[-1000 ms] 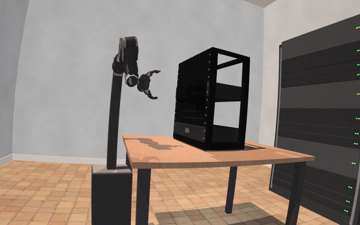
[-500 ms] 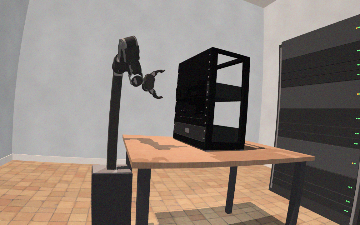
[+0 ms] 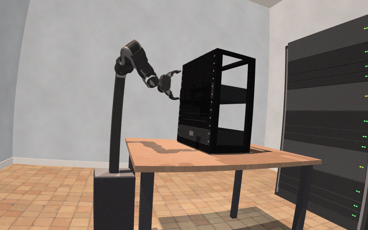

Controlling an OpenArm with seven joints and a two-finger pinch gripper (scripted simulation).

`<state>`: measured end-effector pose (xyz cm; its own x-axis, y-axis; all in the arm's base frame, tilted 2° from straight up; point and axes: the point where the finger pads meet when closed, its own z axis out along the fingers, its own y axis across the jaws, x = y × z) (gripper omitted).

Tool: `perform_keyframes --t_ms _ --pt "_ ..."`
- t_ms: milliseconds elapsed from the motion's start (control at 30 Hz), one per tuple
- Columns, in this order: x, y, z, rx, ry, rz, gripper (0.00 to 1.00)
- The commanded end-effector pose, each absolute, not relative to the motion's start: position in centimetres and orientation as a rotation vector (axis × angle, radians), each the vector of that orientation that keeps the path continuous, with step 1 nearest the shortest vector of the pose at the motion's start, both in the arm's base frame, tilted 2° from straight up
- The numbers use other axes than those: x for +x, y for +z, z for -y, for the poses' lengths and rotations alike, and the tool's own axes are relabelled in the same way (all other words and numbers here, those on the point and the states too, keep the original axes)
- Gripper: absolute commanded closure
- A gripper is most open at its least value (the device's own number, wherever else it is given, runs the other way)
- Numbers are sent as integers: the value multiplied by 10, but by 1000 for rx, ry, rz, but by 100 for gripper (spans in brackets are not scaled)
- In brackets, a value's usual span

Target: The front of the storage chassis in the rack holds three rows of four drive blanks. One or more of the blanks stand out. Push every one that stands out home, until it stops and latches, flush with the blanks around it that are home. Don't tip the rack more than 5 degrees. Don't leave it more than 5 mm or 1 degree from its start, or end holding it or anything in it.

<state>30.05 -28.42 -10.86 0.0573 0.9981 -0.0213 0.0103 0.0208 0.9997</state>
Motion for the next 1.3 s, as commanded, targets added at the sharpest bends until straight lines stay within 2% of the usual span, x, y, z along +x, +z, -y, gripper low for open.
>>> perform_keyframes --t_ms 0,500,1267 --pt "300 -113 282 1243 1145 -1209 0" --pt "359 -105 301 1244 1147 -1209 0" --pt "376 -103 306 1241 1149 -1209 0"
